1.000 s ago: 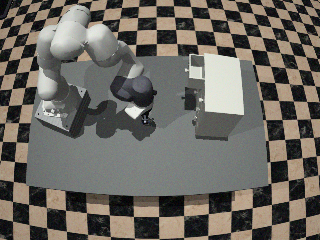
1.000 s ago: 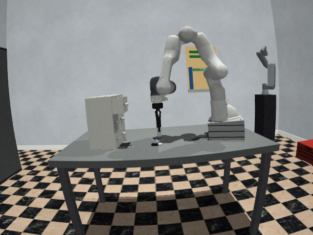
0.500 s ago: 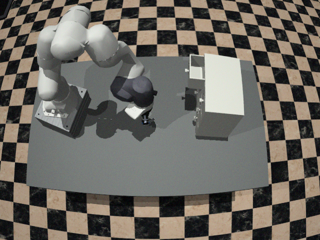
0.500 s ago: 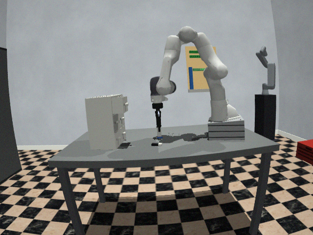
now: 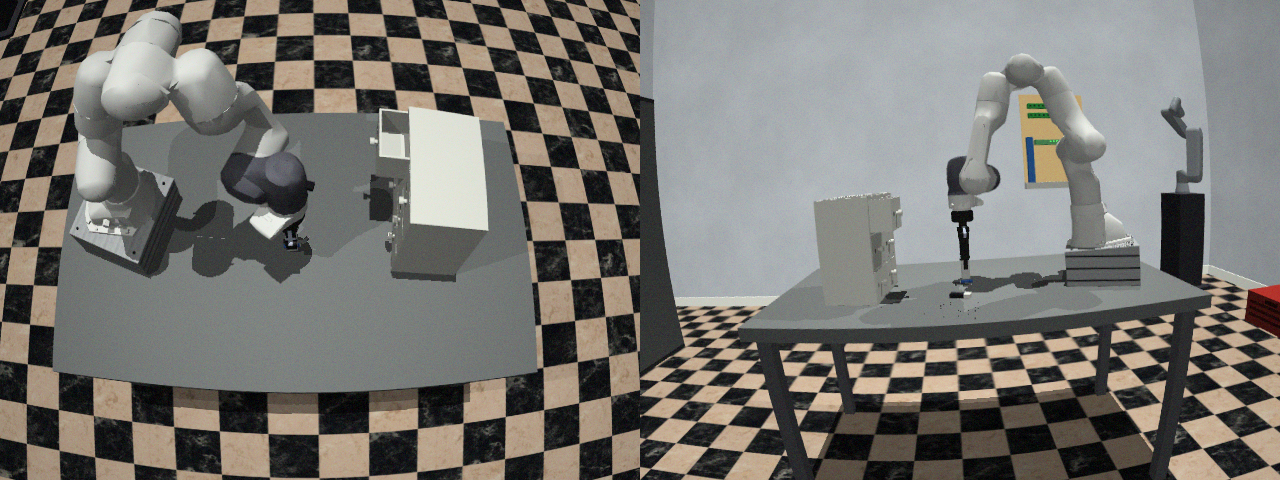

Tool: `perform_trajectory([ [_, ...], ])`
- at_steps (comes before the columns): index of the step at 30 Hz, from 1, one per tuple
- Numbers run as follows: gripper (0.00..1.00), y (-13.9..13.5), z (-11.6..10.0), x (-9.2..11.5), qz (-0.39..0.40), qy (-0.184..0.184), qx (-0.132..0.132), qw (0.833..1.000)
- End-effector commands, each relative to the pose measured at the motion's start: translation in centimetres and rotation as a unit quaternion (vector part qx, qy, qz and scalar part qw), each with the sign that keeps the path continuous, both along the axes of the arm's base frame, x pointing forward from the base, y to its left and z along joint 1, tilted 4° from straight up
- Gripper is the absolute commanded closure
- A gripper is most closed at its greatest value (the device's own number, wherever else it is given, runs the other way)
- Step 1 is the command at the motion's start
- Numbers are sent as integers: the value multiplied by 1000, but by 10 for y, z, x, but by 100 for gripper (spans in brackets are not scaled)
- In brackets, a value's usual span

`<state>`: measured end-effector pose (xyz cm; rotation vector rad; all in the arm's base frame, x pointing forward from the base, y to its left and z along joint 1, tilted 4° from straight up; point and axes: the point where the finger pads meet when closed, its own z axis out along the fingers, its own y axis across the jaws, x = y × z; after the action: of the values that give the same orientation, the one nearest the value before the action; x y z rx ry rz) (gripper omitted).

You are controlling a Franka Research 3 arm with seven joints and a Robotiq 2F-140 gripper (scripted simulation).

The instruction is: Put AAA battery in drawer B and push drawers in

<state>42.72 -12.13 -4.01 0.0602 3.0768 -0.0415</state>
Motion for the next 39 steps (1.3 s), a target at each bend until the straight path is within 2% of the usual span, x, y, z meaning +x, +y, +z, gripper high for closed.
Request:
perform_trajectory([
  [1, 85, 0, -1, 0, 3, 0, -1, 1000],
  [13, 85, -1, -17, 1, 3, 0, -1, 1000],
  [38, 85, -1, -18, 1, 3, 0, -1, 1000],
  [39, 97, -1, -18, 1, 3, 0, -1, 1000],
])
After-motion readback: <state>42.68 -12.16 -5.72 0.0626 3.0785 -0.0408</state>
